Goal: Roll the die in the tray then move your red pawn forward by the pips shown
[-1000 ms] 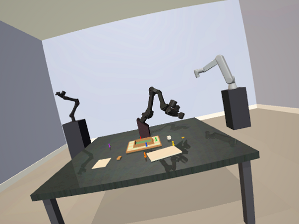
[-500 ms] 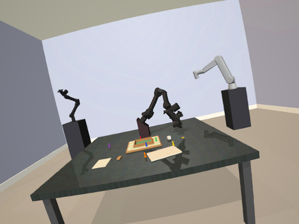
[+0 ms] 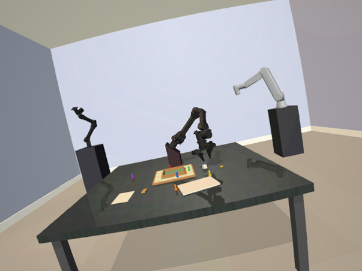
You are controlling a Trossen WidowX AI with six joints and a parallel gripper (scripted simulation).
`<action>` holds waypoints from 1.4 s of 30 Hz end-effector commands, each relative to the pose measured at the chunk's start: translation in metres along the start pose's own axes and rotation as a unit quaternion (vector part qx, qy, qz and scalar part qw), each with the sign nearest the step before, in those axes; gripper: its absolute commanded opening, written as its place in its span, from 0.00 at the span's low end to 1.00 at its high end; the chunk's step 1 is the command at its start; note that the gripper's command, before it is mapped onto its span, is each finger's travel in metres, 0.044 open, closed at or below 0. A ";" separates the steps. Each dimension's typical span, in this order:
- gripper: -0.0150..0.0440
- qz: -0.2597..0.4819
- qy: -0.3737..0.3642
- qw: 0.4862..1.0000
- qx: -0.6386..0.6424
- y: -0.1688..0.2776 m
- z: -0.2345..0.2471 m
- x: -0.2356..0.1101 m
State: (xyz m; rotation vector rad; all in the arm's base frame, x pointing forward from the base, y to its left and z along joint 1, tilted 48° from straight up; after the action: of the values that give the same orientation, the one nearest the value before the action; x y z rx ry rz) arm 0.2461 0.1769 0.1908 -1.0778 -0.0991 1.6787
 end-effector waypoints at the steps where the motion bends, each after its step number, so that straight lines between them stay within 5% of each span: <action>1: 0.72 0.035 0.033 0.996 0.074 0.003 -0.022 -0.004; 38: 0.72 0.035 0.032 0.996 0.075 0.007 -0.025 0.042; 42: 0.54 0.035 0.032 0.996 0.075 0.007 -0.025 0.042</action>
State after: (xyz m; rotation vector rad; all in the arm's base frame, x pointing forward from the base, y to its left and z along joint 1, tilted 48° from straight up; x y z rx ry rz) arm 0.2574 0.1965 0.1500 -1.0328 0.0943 1.6837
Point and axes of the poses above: the point midway between the two fingers, 35 mm back from their tips, its own x axis out along the fingers, its own z axis across the jaws, y = z × x, the point moved 7 cm from there along -x, back along the fingers, and after that the axes turned 10 degrees about -x, right-handed, at the moved point
